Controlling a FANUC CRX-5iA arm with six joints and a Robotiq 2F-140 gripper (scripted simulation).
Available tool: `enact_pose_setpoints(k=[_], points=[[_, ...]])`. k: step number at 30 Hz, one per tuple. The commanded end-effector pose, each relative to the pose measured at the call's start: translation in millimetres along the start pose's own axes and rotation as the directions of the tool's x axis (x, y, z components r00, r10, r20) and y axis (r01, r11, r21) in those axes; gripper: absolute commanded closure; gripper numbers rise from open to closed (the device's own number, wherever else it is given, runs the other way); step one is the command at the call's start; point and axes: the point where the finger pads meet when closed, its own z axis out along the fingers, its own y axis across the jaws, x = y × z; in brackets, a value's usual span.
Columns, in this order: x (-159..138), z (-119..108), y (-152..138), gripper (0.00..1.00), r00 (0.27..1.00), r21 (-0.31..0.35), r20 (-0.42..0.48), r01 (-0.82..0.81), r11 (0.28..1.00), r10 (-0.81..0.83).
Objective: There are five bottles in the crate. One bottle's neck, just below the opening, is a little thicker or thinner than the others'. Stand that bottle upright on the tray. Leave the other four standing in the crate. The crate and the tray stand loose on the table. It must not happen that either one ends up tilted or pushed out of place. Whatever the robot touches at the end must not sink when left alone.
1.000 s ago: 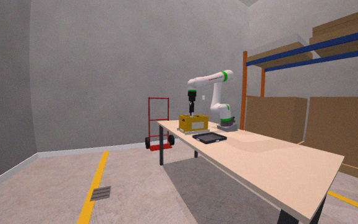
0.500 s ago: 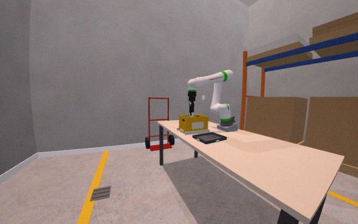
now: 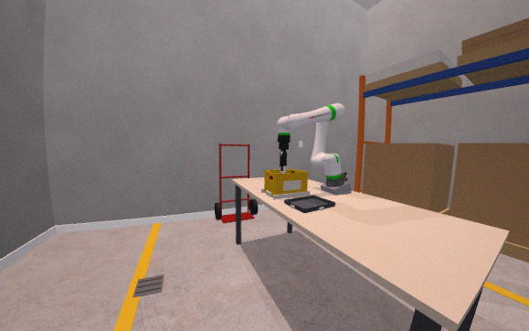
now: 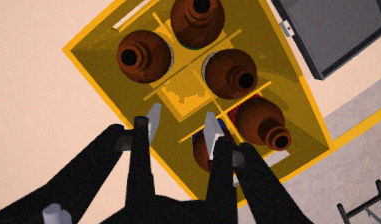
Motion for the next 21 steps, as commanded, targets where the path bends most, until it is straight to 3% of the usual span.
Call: enact_pose_setpoints(k=[1, 9, 10, 21], points=[[-0.5, -0.6, 0.1, 0.56, 1.0, 0.0, 0.001, 0.0, 1.0, 0.0], [-0.5, -0.6, 0.1, 0.56, 1.0, 0.0, 0.001, 0.0, 1.0, 0.0], [-0.5, -0.6, 0.1, 0.9, 1.0, 0.0, 0.001, 0.0, 1.0, 0.0], [-0.5, -0.6, 0.1, 0.9, 1.0, 0.0, 0.001, 0.0, 1.0, 0.0]])
